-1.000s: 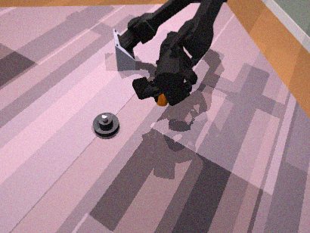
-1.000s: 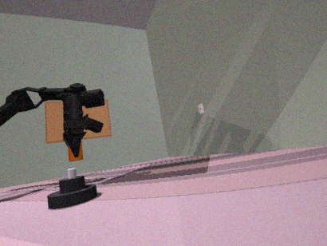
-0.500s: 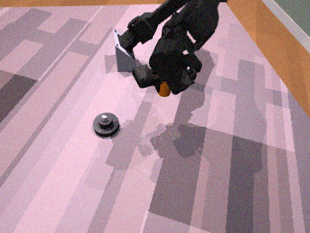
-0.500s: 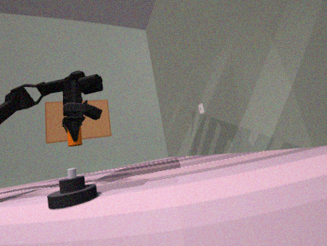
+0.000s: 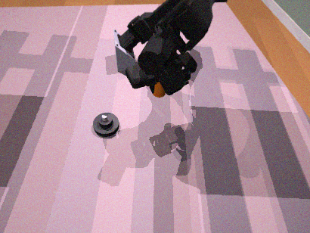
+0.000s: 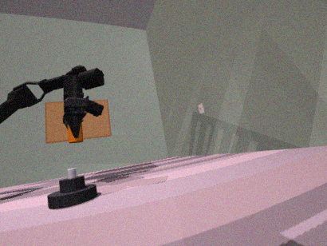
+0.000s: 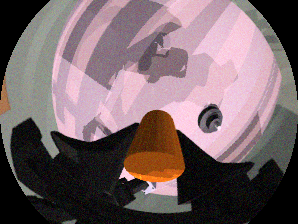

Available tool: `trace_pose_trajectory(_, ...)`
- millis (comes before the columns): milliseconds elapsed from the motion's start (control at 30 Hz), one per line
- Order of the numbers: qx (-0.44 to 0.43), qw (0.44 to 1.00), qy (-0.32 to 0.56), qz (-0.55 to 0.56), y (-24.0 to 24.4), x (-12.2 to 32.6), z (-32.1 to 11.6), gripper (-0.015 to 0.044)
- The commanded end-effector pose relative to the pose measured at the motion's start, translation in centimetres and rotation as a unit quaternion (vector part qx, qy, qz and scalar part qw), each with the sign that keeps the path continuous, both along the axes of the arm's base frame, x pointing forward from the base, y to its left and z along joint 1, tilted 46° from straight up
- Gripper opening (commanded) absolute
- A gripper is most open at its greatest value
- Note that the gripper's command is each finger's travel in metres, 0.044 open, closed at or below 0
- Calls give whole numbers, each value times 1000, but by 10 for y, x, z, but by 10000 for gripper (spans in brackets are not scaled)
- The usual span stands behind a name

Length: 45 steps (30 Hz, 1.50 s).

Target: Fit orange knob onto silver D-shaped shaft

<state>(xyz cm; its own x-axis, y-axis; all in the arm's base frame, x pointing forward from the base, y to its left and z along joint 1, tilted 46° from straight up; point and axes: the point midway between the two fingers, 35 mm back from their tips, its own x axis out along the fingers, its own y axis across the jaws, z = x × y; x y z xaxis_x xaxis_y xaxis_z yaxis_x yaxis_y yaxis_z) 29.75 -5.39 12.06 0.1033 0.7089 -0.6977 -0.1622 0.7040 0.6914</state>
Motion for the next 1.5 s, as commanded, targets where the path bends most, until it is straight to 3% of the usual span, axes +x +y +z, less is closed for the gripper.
trace_pose_trajectory(0, -3, 1000, -1, -1, -9, 4, -10, 0)
trace_pose_trajectory(1467, -6, 1000, -3, -1, -79, 8, -135, 0)
